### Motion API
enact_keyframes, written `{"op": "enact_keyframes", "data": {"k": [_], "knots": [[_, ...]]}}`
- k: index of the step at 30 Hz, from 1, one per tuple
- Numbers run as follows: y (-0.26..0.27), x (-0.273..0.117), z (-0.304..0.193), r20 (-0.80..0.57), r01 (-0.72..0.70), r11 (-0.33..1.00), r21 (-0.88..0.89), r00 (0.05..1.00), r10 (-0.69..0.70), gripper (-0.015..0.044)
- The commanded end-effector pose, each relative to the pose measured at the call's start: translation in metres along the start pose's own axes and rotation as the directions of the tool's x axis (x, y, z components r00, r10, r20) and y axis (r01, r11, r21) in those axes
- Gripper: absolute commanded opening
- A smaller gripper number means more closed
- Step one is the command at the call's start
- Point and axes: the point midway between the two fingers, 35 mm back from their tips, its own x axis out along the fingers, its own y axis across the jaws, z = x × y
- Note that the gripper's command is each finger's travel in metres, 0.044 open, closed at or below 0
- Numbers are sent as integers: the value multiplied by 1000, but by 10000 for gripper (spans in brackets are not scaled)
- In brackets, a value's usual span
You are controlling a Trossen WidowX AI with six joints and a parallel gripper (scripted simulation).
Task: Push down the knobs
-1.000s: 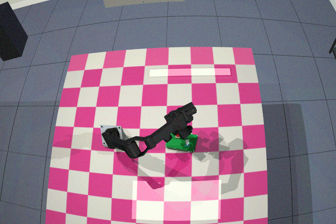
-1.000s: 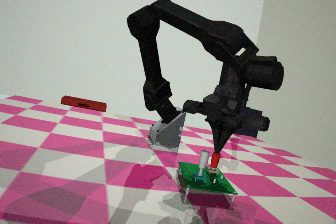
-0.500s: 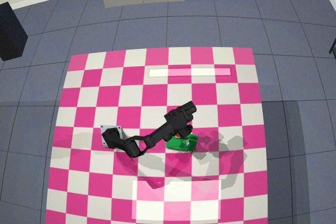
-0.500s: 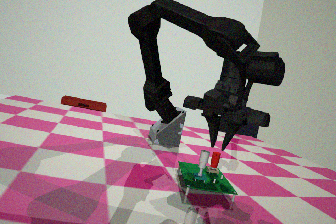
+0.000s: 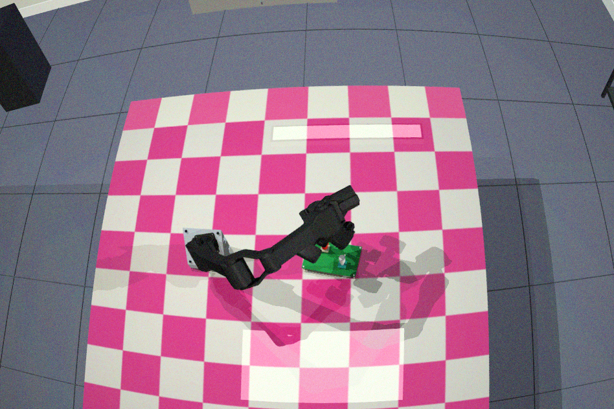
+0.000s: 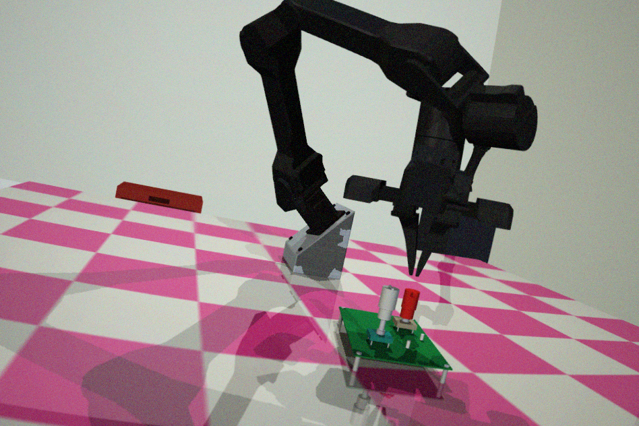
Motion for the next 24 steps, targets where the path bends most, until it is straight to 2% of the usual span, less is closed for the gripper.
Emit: {"op": "enact_keyframes", "data": {"k": [1,12,24], "knots": [[0,-3,4,-3,-4,987,-160,1000,4,0],[-1,-9,14,-2,-1,856,-517,1000,0,0],[-3,-14,23,-6,-3,575,-818,1000,-4,0]]}}
